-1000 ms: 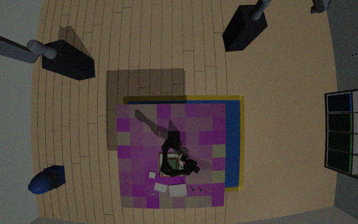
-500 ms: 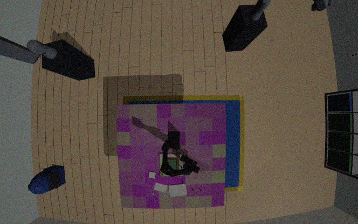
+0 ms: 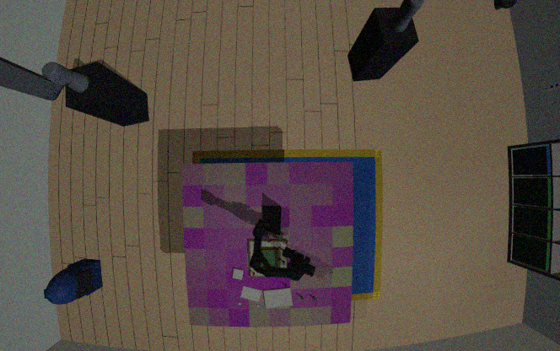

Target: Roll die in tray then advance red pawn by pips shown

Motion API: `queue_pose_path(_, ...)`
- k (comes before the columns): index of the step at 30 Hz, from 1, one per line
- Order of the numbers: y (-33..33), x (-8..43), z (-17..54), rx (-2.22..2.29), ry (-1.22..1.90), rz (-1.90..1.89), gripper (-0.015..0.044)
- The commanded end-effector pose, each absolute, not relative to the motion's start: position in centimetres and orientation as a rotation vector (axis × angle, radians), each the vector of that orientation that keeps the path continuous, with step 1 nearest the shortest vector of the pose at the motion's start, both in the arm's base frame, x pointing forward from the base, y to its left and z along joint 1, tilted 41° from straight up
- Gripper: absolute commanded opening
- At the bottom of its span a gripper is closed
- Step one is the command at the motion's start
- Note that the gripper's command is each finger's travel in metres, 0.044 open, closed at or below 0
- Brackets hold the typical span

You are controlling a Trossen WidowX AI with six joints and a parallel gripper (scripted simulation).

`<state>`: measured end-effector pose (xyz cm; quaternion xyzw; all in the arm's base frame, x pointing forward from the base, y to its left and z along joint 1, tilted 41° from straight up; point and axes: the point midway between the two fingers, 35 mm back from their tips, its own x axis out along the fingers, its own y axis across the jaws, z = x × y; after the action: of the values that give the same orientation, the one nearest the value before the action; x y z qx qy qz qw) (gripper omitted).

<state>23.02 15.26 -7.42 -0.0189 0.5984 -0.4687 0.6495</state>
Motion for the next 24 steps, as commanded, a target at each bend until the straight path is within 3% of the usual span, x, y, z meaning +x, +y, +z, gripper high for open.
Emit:
queue_pose_path(1, 17.2, 23.4, -5.0, -0.026, 1.357, -1.06, 0.0)
queue_pose_path(24, 15.3, 25.3, -1.4, -0.299, 1.542, -0.78, 0.0)
